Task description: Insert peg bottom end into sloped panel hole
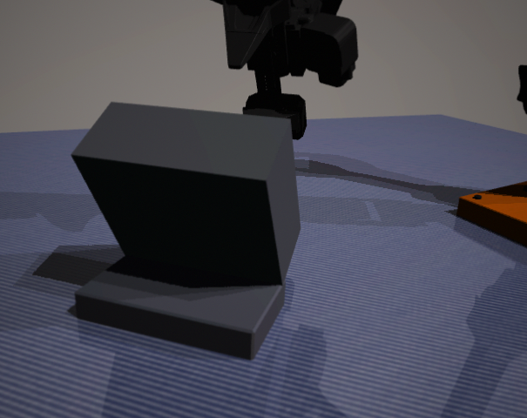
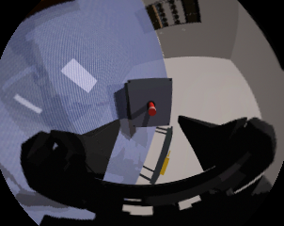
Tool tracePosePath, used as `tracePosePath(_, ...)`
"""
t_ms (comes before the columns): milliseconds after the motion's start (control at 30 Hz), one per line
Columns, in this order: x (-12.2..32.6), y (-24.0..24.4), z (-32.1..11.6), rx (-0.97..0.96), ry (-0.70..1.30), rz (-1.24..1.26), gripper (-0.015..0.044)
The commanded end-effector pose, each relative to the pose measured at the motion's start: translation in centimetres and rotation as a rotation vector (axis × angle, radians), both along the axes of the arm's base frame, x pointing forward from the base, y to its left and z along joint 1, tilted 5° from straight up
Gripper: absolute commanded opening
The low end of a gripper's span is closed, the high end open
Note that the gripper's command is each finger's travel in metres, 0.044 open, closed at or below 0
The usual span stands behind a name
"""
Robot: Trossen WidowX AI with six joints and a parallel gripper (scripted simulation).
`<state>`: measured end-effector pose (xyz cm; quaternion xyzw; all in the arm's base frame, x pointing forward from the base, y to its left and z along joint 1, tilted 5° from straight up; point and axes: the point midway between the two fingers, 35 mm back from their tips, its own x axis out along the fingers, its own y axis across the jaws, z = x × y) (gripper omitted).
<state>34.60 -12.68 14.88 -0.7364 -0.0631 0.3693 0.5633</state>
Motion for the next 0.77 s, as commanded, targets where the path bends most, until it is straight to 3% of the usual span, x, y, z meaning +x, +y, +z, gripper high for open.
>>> tracePosePath(0, -0.4, -0.4, 0.4, -0.002, -0.008, 0.000, 0.0440)
tracePosePath(733, -2.8, -1.9, 1.5, 0.004, -0.012, -0.004, 0.0440)
